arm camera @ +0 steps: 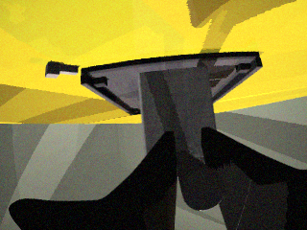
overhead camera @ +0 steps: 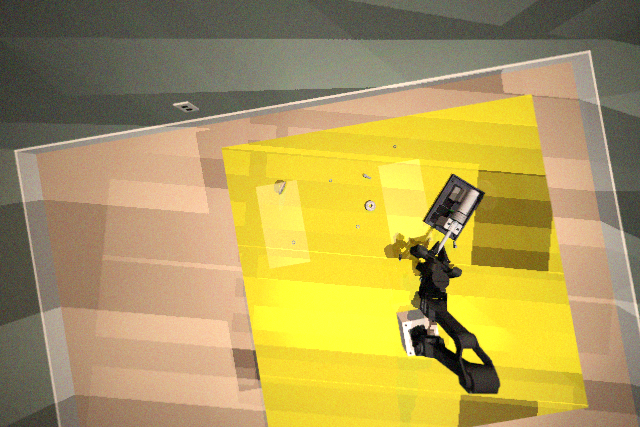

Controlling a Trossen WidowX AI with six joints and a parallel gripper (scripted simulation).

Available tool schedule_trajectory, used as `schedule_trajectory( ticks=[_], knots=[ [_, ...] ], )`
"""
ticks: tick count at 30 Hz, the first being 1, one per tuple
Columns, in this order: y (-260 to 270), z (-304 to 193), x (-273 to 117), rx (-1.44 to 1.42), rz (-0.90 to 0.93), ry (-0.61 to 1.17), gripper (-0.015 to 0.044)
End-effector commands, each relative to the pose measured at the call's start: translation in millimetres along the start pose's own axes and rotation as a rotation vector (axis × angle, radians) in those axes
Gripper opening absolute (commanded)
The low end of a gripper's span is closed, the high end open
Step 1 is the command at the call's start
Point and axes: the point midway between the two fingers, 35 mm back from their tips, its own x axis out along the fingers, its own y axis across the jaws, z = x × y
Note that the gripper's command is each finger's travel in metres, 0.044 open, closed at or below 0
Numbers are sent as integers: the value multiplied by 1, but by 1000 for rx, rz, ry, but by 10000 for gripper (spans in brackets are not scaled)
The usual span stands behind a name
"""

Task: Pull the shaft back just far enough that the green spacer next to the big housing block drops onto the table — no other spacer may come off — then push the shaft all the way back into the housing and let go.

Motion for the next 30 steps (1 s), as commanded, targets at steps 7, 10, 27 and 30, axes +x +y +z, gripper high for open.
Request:
schedule_trajectory(
  ticks=[7,10,27,30],
  knots=[
    [0,-3,4,0,2,4,0],
    [0,-4,5,0,2,4,0],
    [0,-7,9,0,2,4,0],
    [0,-7,10,0,2,4,0]
  ],
)
